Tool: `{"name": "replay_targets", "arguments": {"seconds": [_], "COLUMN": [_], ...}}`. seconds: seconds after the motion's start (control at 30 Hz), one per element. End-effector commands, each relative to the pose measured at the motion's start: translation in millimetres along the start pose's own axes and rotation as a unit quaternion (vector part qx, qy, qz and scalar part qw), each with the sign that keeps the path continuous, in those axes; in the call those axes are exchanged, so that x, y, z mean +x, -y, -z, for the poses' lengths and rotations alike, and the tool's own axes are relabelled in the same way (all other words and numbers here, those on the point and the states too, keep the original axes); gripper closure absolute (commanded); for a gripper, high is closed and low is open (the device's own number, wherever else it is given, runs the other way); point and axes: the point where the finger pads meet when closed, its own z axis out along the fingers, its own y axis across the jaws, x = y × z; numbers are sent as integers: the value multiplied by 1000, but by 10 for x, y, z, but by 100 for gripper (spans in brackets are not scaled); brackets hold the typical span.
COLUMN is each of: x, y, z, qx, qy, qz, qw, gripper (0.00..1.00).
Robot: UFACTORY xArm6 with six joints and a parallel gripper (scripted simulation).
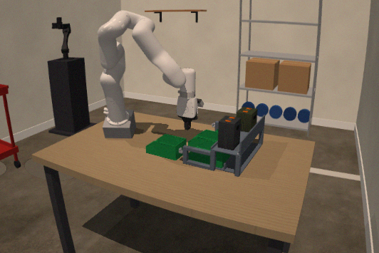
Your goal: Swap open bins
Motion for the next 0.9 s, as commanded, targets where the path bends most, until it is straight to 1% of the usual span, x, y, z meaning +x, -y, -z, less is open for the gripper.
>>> {"name": "replay_targets", "arguments": {"seconds": [0.0, 0.27, 0.33, 0.67, 0.87], "x": [4, 5, 5, 6, 6], "y": [-14, -13, -13, -12, -12], "z": [-148, -407, -407, -645, -712], "qx": [-2, -2, -2, -2, -2], "qy": [0, 0, 0, 0, 0], "qz": [0, 0, 0, 0, 0], "qw": [1000, 1000, 1000, 1000, 1000], "gripper": [100, 100, 100, 100, 100]}}
